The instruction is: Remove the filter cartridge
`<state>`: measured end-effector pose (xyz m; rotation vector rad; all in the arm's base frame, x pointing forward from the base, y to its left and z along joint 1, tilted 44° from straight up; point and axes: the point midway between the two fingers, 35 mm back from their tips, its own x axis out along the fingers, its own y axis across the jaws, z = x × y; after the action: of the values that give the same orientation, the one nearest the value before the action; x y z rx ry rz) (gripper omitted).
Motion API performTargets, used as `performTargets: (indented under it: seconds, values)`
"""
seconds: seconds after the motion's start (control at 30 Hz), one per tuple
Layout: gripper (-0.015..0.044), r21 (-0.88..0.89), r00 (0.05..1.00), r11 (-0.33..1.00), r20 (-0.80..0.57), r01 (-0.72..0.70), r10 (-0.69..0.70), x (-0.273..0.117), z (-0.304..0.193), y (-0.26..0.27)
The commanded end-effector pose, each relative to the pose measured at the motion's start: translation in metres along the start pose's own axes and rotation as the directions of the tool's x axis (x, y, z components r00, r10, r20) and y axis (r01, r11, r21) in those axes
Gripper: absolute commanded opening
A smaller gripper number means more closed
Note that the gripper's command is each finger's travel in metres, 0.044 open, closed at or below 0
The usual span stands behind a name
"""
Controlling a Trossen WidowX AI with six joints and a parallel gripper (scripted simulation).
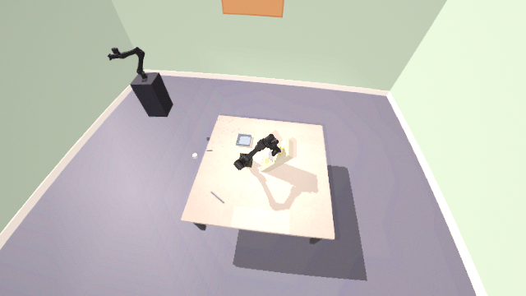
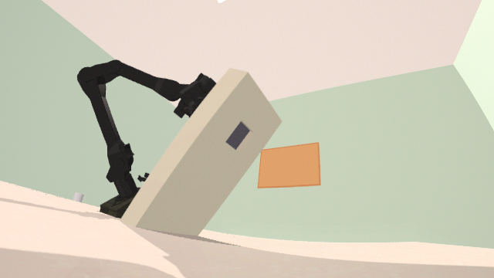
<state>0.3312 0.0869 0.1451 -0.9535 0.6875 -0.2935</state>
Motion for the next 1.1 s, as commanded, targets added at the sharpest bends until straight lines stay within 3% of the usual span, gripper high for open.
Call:
performTargets:
  seconds: [0.0,1.07]
  values:
    - [0.0090,-0.005,1.000,1.000,0.001,-0.005,0.005,0.0001,0.0010,0.0004]
    - [0.0090,-0.005,1.000,1.000,0.001,-0.005,0.005,0.0031,-0.0015,0.0016]
